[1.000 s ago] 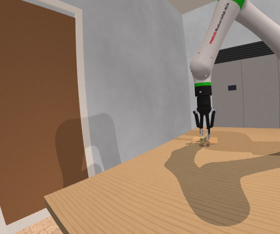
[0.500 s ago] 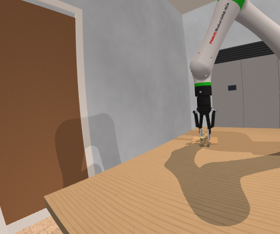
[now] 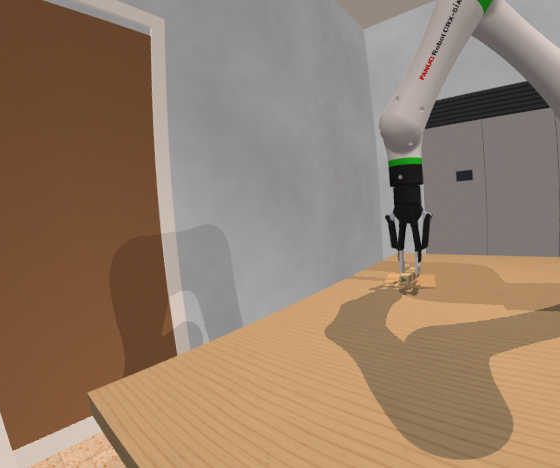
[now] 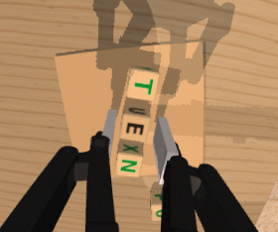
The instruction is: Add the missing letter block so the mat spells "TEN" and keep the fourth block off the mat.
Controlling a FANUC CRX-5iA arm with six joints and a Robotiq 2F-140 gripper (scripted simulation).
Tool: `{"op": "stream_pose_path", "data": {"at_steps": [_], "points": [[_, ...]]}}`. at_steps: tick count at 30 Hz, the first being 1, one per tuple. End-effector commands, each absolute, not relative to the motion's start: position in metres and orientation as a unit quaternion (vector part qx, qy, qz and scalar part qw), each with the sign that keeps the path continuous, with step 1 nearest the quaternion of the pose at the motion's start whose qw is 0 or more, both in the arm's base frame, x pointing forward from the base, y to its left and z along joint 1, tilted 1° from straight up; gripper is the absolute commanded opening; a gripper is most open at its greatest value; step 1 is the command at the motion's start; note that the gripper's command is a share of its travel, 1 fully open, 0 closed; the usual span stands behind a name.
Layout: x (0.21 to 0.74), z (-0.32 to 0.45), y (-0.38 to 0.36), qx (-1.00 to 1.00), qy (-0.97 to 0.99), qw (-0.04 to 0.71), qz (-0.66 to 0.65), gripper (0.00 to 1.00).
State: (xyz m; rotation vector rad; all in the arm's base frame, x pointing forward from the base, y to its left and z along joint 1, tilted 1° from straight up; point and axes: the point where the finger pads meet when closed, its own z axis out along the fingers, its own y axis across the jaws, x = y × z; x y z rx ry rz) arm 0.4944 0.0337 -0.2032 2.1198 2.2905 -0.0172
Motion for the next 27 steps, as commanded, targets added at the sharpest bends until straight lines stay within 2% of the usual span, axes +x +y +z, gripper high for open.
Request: {"op": "stream_pose_path", "data": {"at_steps": [1,20,21,27], "points": [[0.494,-0.189,0.034,0.679,0.734,0.01,-0.006,0.25],[0.494,-0.131,0.035,0.679,0.734,0.01,-0.006,0.25],[0.494,-0.131,0.035,0.679,0.734,0.01,-0.006,1.0],[0.494,-0.131,0.035,0.679,0.734,0.01,-0.006,1.0]]}}
